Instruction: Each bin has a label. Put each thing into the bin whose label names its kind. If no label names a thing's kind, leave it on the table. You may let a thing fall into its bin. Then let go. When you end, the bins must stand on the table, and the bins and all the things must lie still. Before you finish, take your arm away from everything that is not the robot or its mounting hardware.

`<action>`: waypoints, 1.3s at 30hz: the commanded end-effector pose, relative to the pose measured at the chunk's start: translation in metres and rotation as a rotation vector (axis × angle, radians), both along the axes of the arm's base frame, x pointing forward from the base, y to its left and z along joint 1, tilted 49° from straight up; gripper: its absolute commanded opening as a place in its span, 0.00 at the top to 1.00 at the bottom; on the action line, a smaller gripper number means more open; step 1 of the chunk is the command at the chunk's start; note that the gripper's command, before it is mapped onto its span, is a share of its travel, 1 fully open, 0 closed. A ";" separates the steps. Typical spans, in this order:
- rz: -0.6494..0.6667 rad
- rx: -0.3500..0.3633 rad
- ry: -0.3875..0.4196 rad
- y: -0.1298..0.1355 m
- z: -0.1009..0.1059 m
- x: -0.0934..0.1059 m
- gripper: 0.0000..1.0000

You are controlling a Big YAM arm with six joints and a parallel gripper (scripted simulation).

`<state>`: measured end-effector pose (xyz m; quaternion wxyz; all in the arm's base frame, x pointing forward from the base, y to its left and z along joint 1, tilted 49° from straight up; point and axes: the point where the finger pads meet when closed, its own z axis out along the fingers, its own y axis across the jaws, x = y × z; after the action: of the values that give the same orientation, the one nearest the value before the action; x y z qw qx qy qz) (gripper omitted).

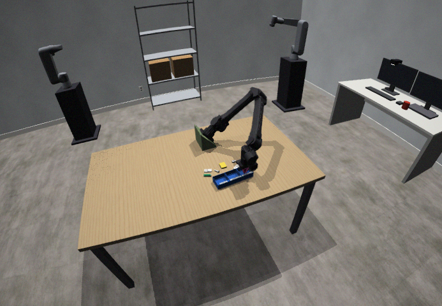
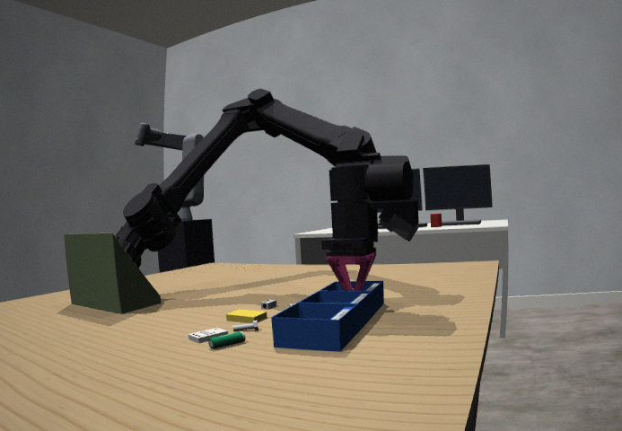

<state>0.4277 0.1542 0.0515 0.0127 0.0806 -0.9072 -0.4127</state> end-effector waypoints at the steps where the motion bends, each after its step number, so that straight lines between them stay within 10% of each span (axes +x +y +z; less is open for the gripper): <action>1: -0.022 0.002 -0.041 -0.005 0.006 0.023 0.91; 39: -0.025 0.000 -0.066 -0.035 0.040 0.025 0.91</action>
<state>0.4328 0.1330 0.0649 0.0127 0.0756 -0.9078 -0.4124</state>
